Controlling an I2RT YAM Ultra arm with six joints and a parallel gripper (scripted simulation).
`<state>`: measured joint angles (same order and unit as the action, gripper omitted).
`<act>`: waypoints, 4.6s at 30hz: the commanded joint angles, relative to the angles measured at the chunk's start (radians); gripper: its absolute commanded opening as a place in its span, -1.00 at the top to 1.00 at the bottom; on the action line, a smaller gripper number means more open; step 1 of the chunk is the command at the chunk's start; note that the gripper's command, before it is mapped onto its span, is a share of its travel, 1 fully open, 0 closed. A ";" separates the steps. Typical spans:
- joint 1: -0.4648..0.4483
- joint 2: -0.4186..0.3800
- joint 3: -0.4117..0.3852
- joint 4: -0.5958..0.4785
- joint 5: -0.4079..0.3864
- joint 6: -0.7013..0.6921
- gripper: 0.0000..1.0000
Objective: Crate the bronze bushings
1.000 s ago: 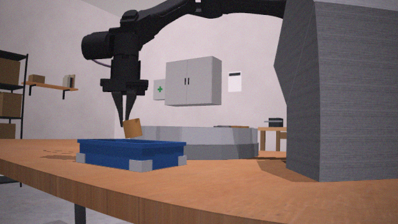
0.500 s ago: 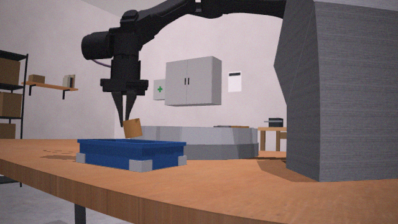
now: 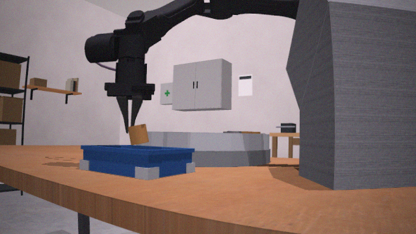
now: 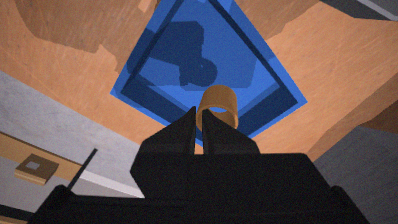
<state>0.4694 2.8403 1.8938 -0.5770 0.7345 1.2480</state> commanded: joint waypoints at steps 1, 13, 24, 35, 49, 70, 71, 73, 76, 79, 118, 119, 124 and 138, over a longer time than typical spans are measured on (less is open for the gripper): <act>0.045 -0.018 0.029 -0.007 0.014 0.002 1.00; 0.045 -0.018 0.029 -0.007 0.014 0.002 1.00; 0.045 -0.018 0.029 -0.007 0.014 0.002 1.00; 0.047 -0.022 0.039 -0.016 0.014 0.010 1.00; 0.047 -0.022 0.040 -0.016 0.014 0.010 1.00; 0.047 -0.022 0.040 -0.016 0.014 0.010 1.00; 0.047 -0.021 0.040 -0.016 0.014 0.010 1.00; 0.046 -0.017 0.040 -0.015 0.014 0.009 1.00; 0.045 0.001 0.041 -0.004 0.014 0.000 1.00; 0.041 0.019 0.042 0.019 0.014 -0.011 1.00; -0.010 0.086 0.082 0.092 0.007 -0.080 1.00; -0.010 0.086 0.082 0.092 0.007 -0.080 1.00; -0.010 0.086 0.082 0.092 0.007 -0.080 1.00; -0.010 0.086 0.082 0.092 0.007 -0.080 1.00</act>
<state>0.4290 2.9307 1.9469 -0.4892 0.7345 1.1774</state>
